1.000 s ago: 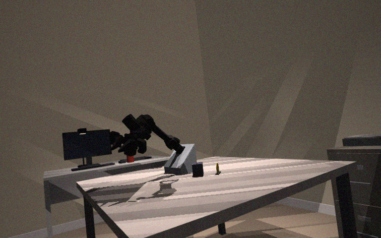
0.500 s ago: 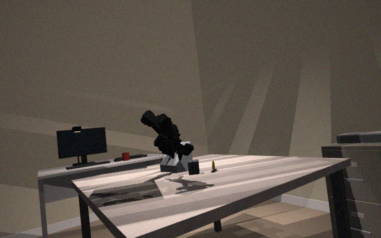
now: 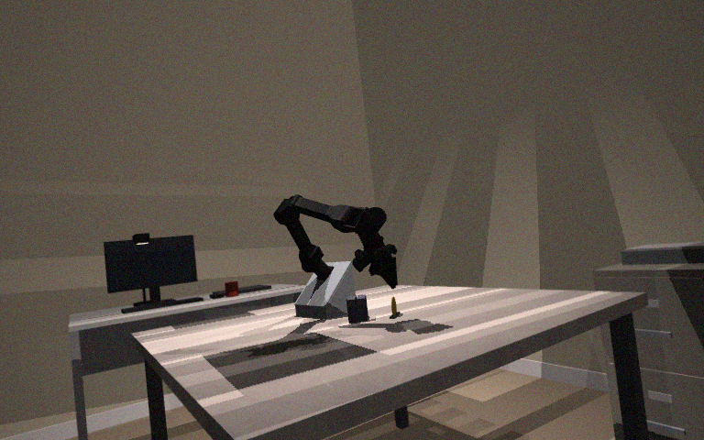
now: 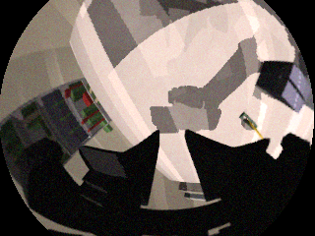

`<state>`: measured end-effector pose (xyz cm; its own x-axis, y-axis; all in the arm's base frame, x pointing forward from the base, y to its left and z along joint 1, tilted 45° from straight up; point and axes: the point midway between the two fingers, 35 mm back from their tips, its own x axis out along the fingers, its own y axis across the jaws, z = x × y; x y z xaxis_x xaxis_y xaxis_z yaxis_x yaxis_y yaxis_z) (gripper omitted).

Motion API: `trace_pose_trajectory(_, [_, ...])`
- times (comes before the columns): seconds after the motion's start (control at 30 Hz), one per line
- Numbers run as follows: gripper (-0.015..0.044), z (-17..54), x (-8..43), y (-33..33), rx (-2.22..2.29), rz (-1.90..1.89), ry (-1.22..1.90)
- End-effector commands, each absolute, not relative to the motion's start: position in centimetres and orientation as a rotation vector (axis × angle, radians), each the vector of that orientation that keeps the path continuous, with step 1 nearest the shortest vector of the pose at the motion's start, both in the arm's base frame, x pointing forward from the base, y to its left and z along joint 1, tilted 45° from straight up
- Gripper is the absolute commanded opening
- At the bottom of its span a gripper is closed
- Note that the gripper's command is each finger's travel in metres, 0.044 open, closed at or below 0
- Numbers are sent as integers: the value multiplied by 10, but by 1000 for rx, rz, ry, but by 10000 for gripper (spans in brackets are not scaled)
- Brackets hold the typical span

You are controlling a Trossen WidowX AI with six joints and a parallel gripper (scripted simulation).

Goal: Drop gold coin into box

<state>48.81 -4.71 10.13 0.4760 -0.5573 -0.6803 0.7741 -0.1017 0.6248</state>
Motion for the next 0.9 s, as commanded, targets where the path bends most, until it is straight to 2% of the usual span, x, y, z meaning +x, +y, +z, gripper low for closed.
trace_pose_trajectory(0.0, [161,57,448,-7,944,-1179,476])
trace_pose_trajectory(0.33, [161,0,337,55,155,-1142,962])
trace_pose_trajectory(0.67, [161,0,335,55,140,-1140,969])
trace_pose_trajectory(0.87, [161,-25,338,30,138,-1141,968])
